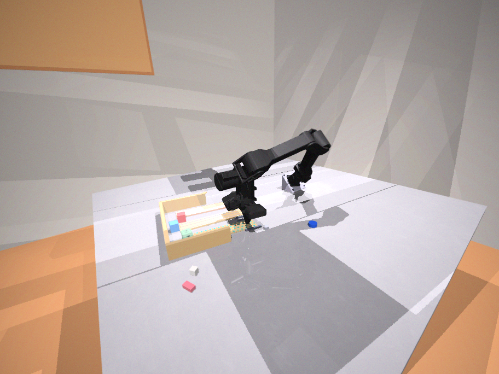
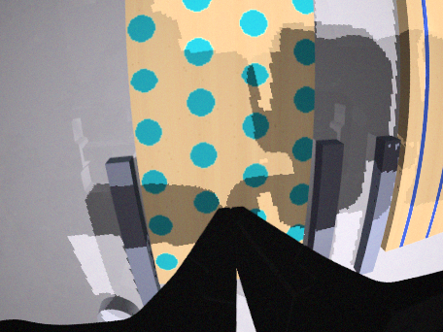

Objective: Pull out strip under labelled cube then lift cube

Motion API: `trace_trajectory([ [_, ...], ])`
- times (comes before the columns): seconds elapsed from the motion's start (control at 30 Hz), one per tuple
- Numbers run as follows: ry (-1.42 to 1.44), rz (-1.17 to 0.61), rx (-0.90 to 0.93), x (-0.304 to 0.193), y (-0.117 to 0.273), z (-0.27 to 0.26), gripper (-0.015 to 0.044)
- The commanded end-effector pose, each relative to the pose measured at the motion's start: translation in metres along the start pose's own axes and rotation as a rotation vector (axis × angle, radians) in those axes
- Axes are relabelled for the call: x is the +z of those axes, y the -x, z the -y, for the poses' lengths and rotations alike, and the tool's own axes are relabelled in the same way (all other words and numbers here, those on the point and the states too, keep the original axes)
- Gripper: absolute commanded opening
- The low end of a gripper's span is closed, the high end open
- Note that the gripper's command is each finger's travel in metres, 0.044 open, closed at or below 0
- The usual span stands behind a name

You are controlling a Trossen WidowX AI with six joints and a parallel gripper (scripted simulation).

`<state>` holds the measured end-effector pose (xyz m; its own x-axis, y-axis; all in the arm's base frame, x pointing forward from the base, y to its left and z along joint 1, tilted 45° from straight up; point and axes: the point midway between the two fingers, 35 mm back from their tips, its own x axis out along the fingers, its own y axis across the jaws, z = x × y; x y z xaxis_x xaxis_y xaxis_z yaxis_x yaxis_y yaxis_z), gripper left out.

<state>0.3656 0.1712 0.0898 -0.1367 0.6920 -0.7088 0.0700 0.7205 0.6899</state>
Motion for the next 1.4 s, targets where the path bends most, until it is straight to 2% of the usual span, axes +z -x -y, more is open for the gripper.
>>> trace_trajectory([
  [0.0, -0.001, -0.001, 0.003, 0.000, -0.002, -0.001, 0.0000],
  [1.37, -0.003, -0.003, 0.003, -0.053, -0.004, 0.002, 0.0000],
])
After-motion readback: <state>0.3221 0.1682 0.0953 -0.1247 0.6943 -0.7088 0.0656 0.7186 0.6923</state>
